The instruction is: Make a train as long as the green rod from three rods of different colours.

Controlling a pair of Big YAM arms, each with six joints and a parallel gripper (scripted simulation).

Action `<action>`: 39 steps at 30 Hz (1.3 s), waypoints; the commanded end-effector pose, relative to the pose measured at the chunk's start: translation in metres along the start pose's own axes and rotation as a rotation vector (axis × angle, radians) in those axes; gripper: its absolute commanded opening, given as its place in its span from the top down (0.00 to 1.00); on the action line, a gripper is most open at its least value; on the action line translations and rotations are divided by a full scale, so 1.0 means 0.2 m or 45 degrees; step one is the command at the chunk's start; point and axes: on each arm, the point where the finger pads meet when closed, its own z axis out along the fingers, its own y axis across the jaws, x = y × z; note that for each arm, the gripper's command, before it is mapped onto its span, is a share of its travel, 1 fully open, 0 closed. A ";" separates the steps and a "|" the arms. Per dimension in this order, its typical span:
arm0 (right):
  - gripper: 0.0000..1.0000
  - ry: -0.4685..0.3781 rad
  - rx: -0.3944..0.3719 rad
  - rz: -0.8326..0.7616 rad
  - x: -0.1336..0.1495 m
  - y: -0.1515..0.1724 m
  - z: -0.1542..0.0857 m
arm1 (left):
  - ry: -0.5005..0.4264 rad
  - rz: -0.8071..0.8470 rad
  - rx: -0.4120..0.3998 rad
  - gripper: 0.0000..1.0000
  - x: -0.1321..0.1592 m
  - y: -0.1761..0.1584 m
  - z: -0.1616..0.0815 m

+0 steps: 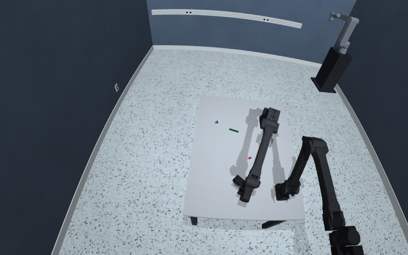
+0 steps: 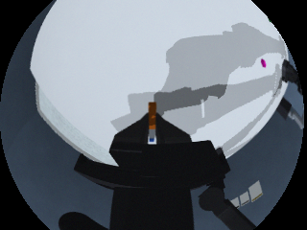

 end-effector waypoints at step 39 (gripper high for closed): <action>0.96 0.041 -0.105 -0.025 0.08 0.09 -0.23 | -0.043 -0.015 -0.013 0.00 -0.07 0.02 -0.02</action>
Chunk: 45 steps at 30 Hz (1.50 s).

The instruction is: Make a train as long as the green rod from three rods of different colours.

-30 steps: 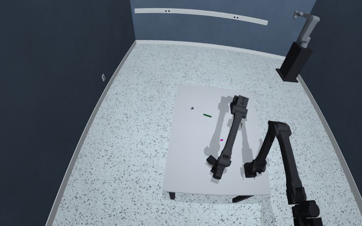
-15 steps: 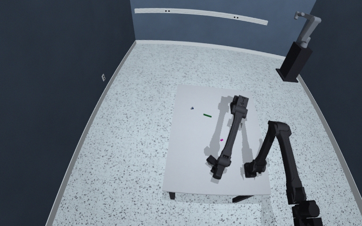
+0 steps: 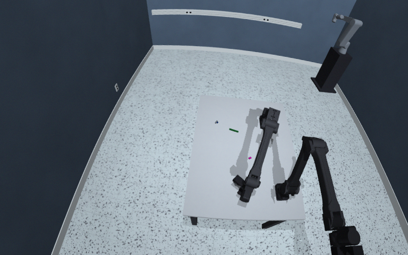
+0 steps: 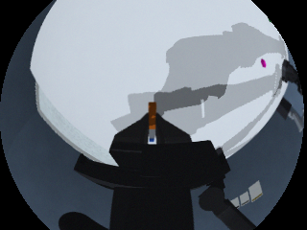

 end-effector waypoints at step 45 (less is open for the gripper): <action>0.96 0.008 -0.028 -0.027 0.06 0.03 0.03 | -0.043 -0.015 -0.013 0.00 -0.07 0.02 -0.02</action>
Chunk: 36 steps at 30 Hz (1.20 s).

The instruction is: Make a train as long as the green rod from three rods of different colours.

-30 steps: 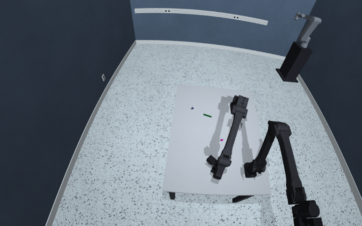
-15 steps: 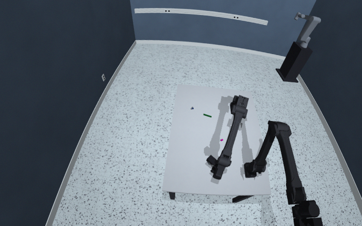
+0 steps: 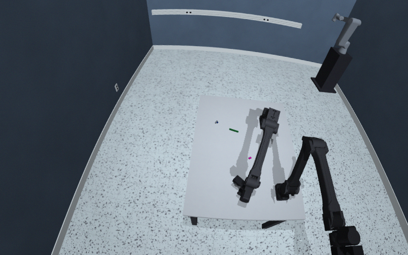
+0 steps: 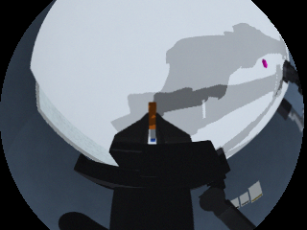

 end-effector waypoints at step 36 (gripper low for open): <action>0.96 0.026 -0.070 -0.025 0.08 0.07 -0.05 | -0.043 -0.015 -0.013 0.00 -0.07 0.02 -0.02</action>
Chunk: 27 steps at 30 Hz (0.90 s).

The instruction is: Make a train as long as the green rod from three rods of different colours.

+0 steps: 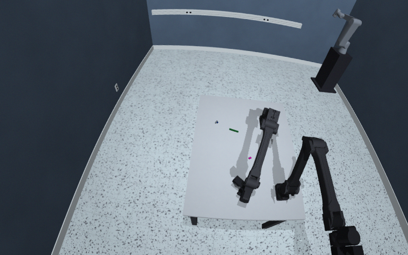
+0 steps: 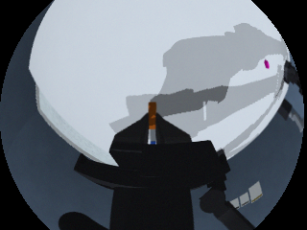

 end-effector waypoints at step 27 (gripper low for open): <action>0.96 0.020 -0.054 -0.012 0.07 0.03 -0.08 | -0.043 -0.015 -0.013 0.00 -0.07 0.02 -0.02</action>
